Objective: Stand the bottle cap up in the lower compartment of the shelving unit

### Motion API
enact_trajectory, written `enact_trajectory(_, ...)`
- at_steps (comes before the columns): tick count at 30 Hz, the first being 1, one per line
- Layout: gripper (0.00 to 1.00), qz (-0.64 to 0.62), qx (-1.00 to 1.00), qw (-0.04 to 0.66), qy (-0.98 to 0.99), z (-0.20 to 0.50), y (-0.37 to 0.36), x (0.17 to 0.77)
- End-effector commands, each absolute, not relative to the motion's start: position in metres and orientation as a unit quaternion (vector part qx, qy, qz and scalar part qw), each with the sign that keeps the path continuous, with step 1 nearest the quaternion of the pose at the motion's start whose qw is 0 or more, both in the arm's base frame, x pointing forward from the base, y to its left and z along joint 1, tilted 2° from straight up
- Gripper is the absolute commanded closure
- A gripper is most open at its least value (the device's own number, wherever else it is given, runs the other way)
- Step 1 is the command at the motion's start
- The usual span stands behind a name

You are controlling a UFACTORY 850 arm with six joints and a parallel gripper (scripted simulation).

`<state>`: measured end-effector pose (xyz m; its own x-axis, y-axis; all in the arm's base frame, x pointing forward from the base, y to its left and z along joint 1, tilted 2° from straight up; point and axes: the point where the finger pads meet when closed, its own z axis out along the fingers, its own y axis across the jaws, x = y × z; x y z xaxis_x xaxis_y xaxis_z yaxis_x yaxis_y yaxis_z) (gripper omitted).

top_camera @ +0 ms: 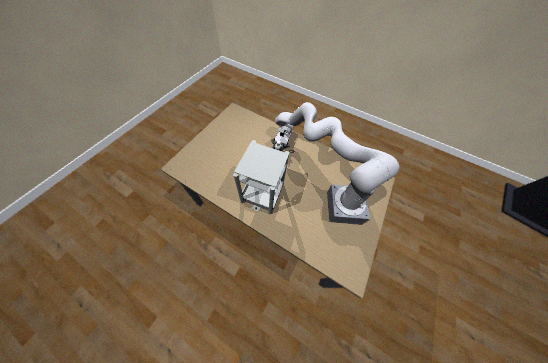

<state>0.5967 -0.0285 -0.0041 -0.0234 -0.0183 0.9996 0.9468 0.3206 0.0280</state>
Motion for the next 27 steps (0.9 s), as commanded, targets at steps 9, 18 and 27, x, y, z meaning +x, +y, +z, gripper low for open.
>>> enact_trajectory(9, 1.00, -0.422, -0.401, 0.571, -0.578, 0.010, -0.029, 0.597)
enact_trajectory(18, 1.00, -0.422, -0.401, 0.571, -0.578, 0.035, -0.029, 0.597)
enact_trajectory(27, 1.00, -0.422, -0.401, 0.571, -0.578, 0.056, -0.030, 0.596)
